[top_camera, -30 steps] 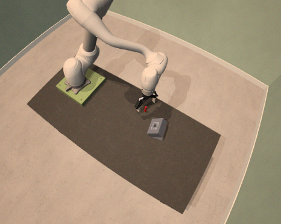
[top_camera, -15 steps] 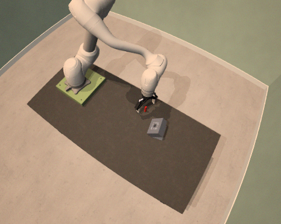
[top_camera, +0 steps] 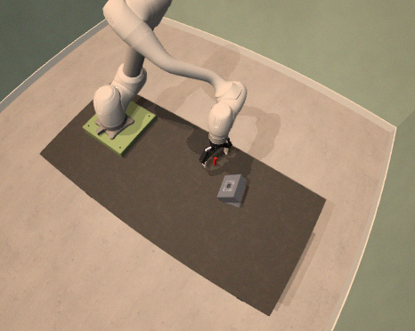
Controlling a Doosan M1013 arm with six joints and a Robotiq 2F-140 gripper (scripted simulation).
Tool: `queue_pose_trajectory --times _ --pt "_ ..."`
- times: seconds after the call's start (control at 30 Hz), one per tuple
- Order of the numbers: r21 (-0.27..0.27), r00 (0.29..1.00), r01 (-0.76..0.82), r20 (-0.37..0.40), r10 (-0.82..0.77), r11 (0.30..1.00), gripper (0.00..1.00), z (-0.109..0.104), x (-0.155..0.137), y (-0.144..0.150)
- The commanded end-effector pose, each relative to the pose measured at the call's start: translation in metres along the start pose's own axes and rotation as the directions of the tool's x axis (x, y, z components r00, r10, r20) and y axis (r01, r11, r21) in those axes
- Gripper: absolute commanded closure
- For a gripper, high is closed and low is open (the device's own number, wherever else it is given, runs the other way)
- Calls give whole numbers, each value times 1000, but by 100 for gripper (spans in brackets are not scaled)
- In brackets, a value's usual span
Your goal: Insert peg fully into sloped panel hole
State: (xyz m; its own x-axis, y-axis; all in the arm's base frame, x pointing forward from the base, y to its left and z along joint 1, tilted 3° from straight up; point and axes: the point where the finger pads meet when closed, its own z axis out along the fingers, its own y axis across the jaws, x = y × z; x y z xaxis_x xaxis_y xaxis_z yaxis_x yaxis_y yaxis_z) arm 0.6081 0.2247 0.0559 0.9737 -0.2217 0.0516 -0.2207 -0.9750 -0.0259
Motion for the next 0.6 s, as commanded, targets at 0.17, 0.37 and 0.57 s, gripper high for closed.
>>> queue_pose_trajectory --times 0.17,0.37,0.57 --pt "0 1000 0 0 0 1000 16 0 0 0" --pt "0 1000 0 0 0 1000 27 0 0 0" --pt "0 1000 0 0 0 1000 34 0 0 0"
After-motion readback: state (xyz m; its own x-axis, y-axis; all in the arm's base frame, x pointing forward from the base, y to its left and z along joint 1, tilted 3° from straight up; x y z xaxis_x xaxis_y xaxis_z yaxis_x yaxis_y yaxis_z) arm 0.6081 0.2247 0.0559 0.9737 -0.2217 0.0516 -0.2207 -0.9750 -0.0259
